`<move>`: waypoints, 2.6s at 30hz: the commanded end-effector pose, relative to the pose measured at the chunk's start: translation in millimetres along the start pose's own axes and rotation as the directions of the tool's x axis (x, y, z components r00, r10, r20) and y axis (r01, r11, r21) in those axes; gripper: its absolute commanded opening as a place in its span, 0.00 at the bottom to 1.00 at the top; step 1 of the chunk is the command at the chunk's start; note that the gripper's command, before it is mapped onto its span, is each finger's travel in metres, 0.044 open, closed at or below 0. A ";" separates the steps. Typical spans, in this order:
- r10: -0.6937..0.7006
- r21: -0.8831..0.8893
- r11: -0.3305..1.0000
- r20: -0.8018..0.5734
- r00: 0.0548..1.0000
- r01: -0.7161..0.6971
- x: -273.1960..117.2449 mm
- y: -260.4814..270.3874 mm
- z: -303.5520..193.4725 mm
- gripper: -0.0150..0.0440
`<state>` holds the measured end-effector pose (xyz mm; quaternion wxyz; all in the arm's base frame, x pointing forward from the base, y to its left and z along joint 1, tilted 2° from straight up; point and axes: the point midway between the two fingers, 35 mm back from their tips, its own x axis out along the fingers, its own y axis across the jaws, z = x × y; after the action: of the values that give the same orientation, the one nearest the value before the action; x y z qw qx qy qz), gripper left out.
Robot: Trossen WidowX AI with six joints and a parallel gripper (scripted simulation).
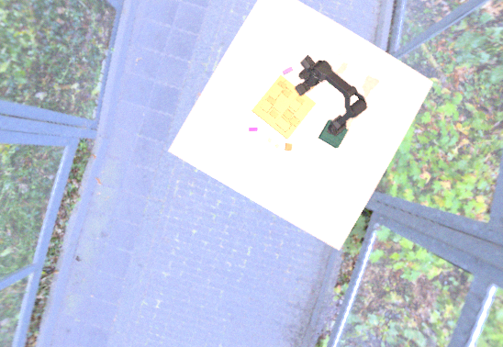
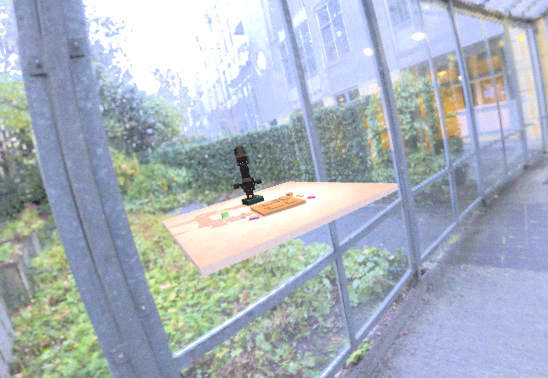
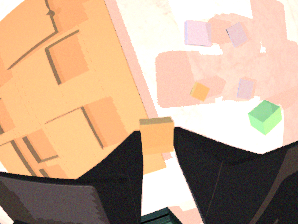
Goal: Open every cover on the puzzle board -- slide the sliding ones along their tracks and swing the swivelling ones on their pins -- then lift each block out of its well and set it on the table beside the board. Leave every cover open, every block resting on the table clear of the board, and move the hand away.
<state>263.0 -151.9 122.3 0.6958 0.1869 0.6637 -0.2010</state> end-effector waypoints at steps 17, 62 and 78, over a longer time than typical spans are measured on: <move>-0.001 -0.002 1.000 0.009 1.000 0.001 1.7 -67.8 -38.9 0.39; -0.004 -0.002 1.000 0.008 1.000 0.004 59.5 -92.9 -52.9 0.39; -0.004 -0.002 1.000 0.008 1.000 0.004 85.8 -92.4 -54.3 0.39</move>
<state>172.0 -206.9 44.0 0.7012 0.1803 0.6577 -0.2080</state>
